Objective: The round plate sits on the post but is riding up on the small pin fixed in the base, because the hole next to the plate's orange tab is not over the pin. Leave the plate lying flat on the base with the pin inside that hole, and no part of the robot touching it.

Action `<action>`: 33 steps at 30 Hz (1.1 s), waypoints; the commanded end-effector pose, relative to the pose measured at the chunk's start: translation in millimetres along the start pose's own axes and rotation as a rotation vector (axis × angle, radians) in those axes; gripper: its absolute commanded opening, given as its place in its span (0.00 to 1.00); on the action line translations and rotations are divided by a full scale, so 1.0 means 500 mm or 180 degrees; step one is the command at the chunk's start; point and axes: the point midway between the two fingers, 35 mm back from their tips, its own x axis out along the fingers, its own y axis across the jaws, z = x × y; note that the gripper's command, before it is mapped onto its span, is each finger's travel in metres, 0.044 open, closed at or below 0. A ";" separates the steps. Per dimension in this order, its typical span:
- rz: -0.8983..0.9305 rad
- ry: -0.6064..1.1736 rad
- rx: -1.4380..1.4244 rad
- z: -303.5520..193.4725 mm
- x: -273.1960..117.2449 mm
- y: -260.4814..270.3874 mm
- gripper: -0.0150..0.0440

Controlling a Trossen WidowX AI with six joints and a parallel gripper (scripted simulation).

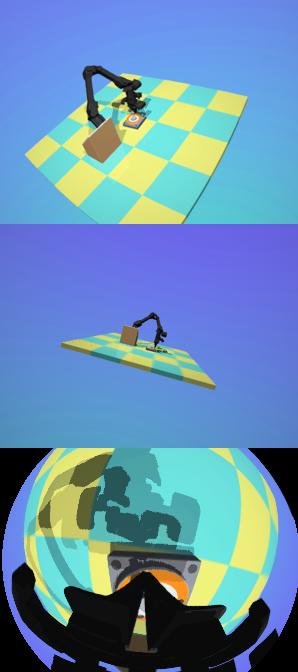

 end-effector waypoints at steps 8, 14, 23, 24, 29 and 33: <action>0.0014 0.0013 0.0010 -0.021 0.005 0.029 0.25; 0.0014 0.0013 0.0010 -0.031 0.004 0.039 0.25; 0.0015 0.0015 0.0011 -0.045 0.002 0.051 0.25; 0.0015 0.0015 0.0011 -0.046 0.002 0.052 0.25; 0.0016 0.0015 0.0012 -0.053 0.002 0.056 0.25; 0.0016 0.0016 0.0012 -0.060 0.002 0.059 0.25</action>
